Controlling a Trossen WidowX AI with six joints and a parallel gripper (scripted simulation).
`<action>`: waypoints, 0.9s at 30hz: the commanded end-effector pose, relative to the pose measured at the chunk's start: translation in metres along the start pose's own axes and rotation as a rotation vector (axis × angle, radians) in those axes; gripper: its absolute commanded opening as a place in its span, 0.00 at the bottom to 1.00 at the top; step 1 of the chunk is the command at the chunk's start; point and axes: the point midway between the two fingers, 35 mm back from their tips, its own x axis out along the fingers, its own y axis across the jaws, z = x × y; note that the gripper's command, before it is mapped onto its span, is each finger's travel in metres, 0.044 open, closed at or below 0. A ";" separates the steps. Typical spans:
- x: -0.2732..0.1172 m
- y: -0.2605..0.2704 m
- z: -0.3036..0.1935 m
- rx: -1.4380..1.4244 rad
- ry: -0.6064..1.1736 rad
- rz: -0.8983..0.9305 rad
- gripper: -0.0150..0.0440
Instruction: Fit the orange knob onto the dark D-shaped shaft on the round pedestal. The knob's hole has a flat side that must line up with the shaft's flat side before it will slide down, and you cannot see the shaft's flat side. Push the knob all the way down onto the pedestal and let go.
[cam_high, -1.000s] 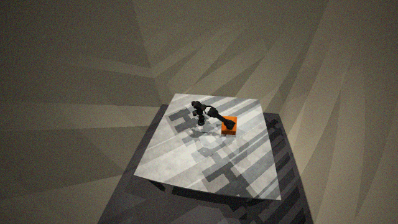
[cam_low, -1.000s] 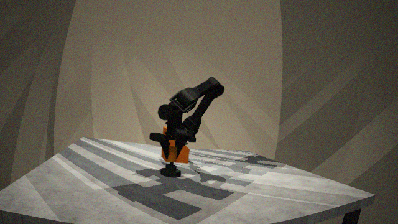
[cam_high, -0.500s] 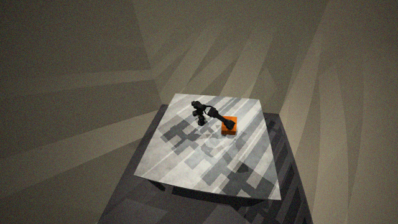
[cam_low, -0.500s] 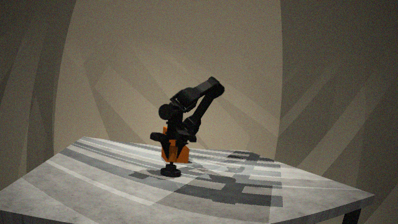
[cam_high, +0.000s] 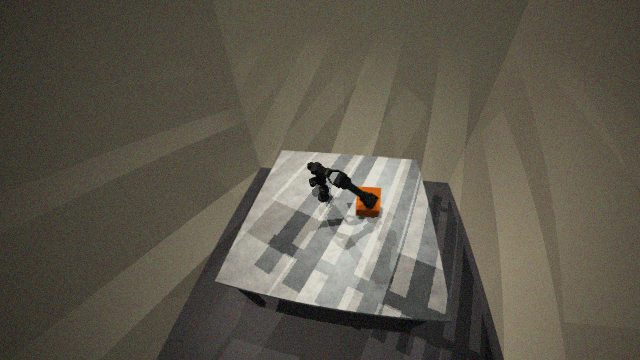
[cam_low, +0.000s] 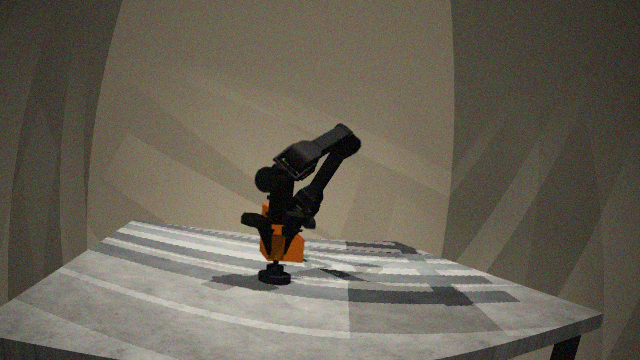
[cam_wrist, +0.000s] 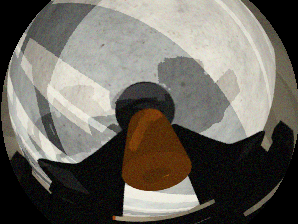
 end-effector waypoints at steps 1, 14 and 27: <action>0.002 -0.001 0.000 -0.003 -0.003 0.003 0.25; 0.000 0.003 -0.003 -0.002 -0.002 0.004 0.25; -0.002 0.003 0.000 -0.003 -0.002 0.004 0.25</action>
